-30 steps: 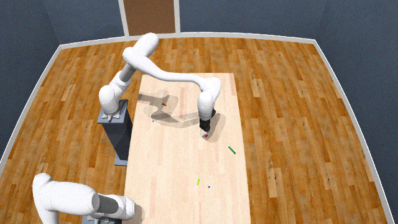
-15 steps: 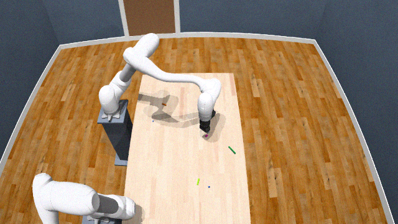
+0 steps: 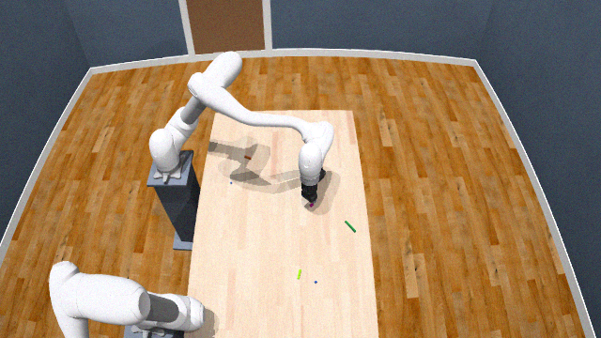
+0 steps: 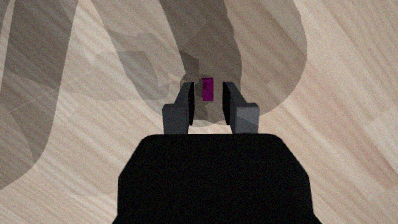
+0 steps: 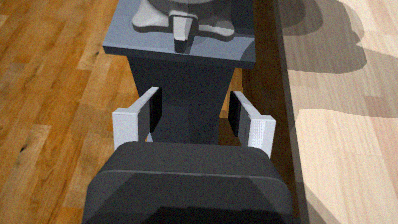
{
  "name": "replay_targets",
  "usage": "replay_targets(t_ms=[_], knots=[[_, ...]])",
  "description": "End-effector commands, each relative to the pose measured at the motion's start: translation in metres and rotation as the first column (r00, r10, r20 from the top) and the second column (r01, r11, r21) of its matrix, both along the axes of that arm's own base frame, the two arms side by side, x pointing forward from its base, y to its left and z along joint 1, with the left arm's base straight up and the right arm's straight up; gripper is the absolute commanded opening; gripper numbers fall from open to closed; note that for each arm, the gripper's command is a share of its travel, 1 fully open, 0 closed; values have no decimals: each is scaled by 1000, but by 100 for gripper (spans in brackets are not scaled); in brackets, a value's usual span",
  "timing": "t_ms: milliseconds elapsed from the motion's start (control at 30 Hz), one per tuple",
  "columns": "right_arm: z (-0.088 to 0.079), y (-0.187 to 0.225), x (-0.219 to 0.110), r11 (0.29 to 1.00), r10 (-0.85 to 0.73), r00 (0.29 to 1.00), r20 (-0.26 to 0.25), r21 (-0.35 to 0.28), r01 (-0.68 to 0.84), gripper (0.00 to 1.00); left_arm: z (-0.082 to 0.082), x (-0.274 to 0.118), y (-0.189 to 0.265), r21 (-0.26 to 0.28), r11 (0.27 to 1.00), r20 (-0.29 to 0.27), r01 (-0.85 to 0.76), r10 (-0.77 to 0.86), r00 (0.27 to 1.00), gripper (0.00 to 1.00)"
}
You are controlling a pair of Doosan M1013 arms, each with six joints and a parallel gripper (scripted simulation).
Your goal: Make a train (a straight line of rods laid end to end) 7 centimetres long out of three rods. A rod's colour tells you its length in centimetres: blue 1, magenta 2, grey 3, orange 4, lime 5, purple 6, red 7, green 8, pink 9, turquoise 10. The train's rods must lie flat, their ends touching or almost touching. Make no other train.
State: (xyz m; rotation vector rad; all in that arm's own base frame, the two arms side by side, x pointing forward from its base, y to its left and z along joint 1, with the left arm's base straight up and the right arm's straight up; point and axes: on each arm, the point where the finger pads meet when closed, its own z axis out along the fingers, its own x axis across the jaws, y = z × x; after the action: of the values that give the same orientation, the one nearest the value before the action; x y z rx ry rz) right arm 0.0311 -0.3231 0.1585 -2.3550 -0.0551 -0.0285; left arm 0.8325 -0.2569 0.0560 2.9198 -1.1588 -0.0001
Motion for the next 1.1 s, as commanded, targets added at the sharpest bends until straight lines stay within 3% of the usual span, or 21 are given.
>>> replay_targets(t_ms=[0, 400, 1067], knots=[[0, 0, 0, 1000, 0, 1000, 0, -1, 0, 100, -4, 1, 0, 0, 1000, 1, 0, 0, 1000, 54], [0, 0, 0, 1000, 0, 1000, 0, -1, 0, 100, -17, 1, 0, 0, 1000, 1, 0, 0, 1000, 54], [0, 0, 0, 1000, 0, 1000, 0, -1, 0, 100, -19, 1, 0, 0, 1000, 1, 0, 0, 1000, 54]])
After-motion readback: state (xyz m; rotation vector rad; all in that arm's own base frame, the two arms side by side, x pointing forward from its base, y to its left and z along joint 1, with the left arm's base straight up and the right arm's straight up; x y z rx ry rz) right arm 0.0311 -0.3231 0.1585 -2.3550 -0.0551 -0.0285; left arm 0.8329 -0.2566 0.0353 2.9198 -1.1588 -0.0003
